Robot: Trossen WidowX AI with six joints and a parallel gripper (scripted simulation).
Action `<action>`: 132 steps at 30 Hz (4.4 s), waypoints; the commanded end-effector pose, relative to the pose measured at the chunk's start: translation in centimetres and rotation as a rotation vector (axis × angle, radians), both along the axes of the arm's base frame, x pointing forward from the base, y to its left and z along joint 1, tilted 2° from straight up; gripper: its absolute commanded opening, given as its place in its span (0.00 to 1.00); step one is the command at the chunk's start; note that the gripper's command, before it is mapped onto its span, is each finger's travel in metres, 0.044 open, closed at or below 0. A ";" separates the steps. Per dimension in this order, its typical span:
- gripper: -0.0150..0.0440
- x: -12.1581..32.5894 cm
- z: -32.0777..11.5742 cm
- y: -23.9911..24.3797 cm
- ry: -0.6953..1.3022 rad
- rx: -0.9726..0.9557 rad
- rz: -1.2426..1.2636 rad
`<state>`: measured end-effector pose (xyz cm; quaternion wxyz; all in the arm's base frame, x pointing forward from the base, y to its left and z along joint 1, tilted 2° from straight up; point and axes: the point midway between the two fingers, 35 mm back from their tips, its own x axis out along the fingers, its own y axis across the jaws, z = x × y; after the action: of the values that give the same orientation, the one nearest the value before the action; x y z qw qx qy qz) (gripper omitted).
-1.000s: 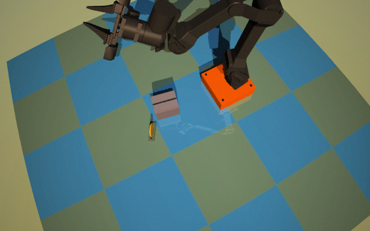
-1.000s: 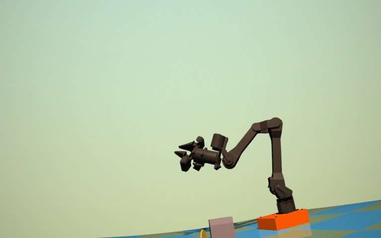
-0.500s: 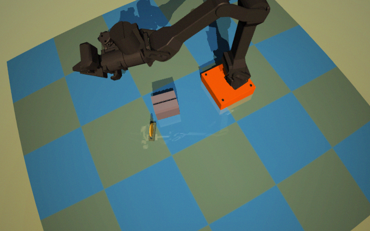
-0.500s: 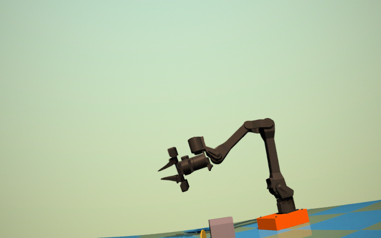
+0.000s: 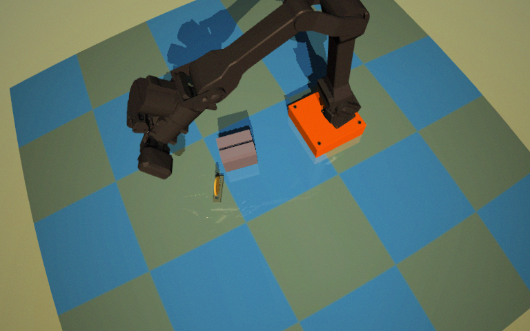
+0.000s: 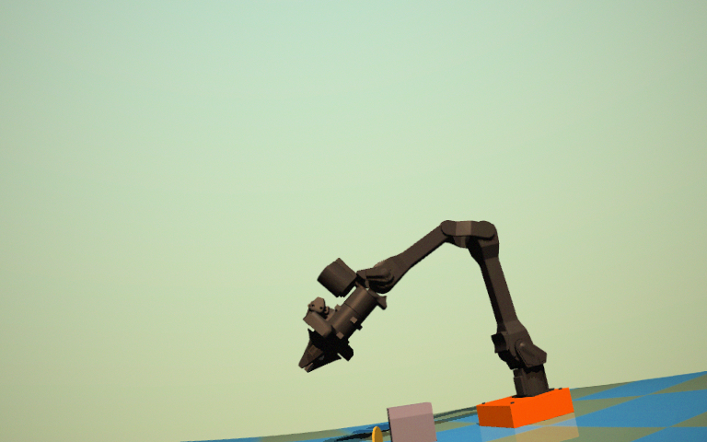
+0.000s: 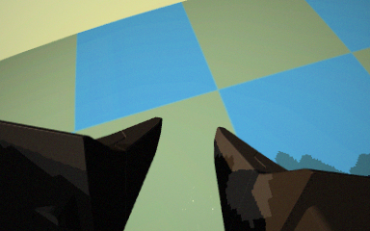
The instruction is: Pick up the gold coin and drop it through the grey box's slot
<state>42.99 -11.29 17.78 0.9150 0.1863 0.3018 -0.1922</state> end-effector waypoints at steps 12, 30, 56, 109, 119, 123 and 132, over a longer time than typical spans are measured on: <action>0.53 -8.0 -5.5 9.3 0.823 -0.460 1.369; 0.53 -7.7 -9.0 9.2 0.823 -0.460 1.369; 0.53 -7.2 -12.4 9.0 0.823 -0.461 1.369; 0.25 -6.9 -12.8 9.0 0.823 -0.461 1.369; 0.25 -7.1 -10.2 8.9 0.823 -0.461 1.369; 0.25 -7.2 -9.2 8.9 0.823 -0.461 1.369; 0.25 -7.6 -6.9 8.9 0.823 -0.461 1.369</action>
<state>35.53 -2.42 10.02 0.6605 -0.3151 0.6141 0.2955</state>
